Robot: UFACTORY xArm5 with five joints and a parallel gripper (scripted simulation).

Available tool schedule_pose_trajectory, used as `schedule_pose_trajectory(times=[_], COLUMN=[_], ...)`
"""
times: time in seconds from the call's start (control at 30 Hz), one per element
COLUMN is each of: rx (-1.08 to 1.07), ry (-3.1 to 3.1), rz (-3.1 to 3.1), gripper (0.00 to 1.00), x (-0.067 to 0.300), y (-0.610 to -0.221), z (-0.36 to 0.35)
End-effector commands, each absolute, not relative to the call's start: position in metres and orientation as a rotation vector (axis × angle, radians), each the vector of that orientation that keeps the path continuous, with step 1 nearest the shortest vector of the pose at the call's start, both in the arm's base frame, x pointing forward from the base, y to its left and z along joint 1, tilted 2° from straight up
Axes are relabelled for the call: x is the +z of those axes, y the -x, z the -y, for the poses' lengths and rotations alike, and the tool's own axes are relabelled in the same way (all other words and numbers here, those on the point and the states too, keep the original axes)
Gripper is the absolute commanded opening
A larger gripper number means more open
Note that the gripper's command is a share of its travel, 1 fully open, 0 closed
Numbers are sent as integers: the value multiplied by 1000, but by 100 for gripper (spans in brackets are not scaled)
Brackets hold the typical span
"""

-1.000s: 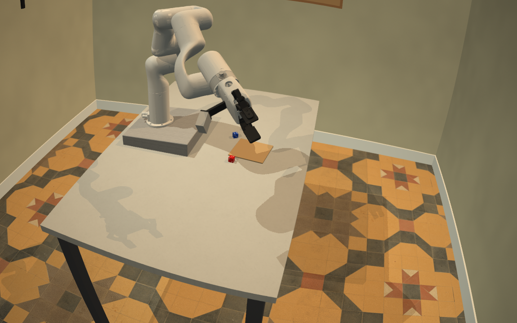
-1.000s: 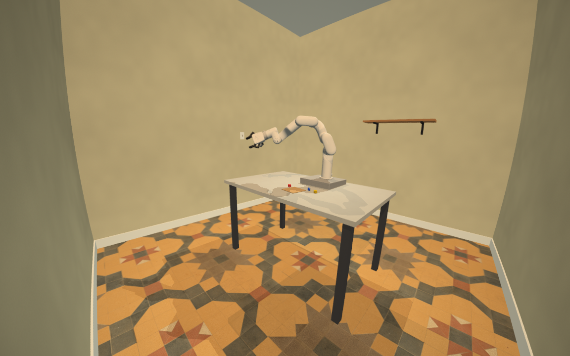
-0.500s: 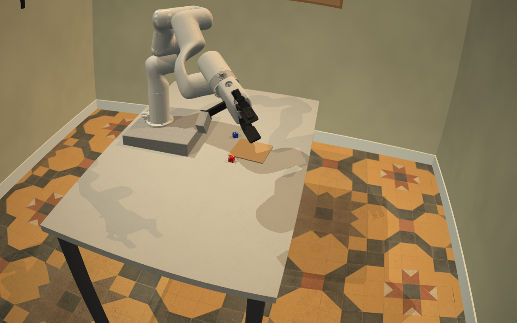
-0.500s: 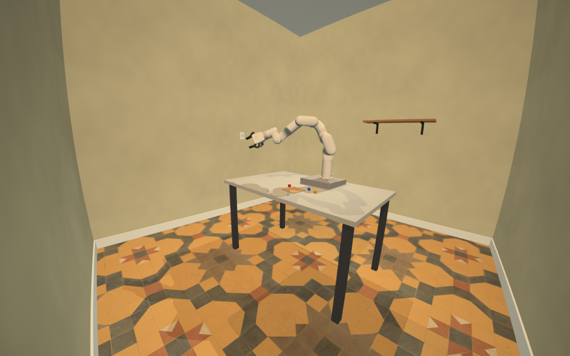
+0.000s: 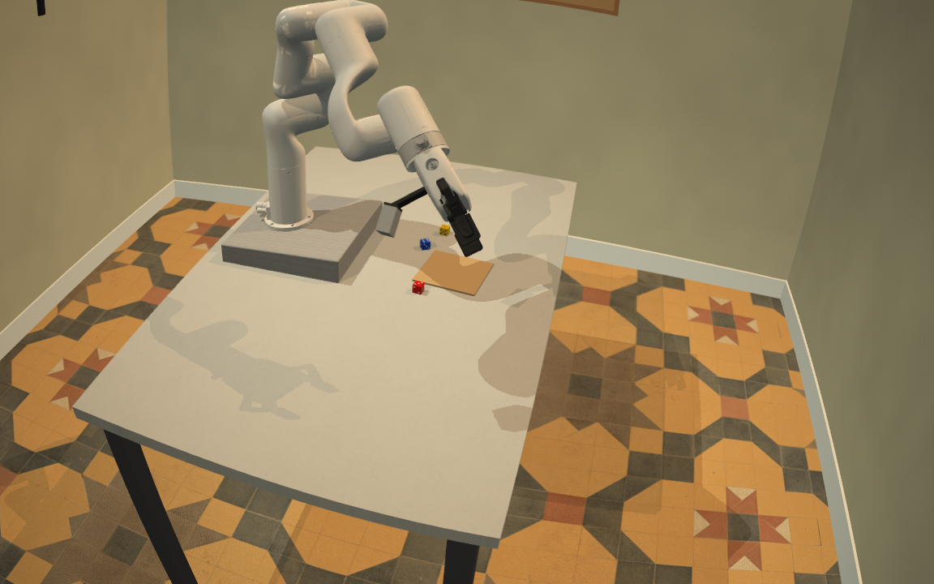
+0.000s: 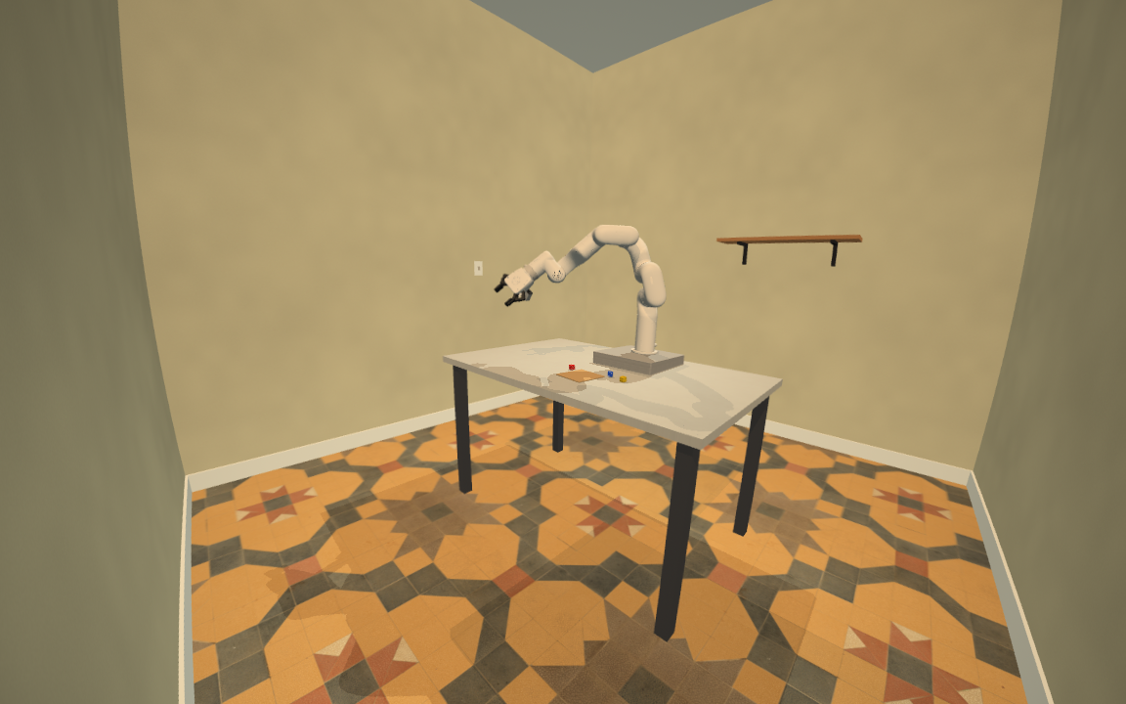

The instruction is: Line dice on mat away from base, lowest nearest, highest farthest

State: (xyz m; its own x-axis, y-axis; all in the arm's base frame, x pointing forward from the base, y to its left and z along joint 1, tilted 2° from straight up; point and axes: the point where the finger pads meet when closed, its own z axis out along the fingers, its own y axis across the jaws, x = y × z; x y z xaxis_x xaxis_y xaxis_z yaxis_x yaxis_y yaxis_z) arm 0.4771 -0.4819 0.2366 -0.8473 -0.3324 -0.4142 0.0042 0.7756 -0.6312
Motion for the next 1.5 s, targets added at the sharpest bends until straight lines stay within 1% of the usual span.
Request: schedule_pose_trajectory(times=[0.0, 0.03, 0.07, 0.13, 0.17, 0.2, 0.27, 0.3, 0.37, 0.4, 0.57, 0.6, 0.63, 0.67, 0.77, 0.8, 0.83, 0.87, 0.93, 0.97, 1.0, 1.07, 1.47], rx=[-753, -722, -625, -617, -543, -513, -513, -418, -413, -337, -322, -240, -240, -170, -170, -113, -113, -67, -67, -33, -33, 7, 19], ry=[207, 198, 166, 164, 138, 127, 127, 90, 88, 55, 48, 8, 8, -30, -30, -65, -65, -96, -96, -121, -121, -153, -164], rz=[-2521, -2540, -2602, -2608, -2657, -2678, -2678, -2747, -2750, -2809, -2821, -2889, -2889, -2952, -2952, -3009, -3009, -3058, -3058, -3097, -3097, -3147, -3163], gripper=[100, 100, 100, 100, 100, 100, 100, 100, 100, 100, 100, 100, 100, 100, 100, 100, 100, 100, 100, 100, 100, 100, 100], x=[222, 217, 201, 200, 188, 183, 183, 168, 167, 155, 152, 139, 139, 129, 129, 120, 120, 113, 113, 108, 108, 102, 101], y=[-474, -472, -466, -466, -459, -456, -456, -444, -443, -430, -428, -411, -411, -393, -393, -376, -376, -360, -360, -347, -347, -330, -324], z=[447, 438, 408, 406, 383, 373, 373, 341, 339, 313, 307, 277, 277, 250, 250, 227, 227, 208, 208, 194, 194, 176, 170])
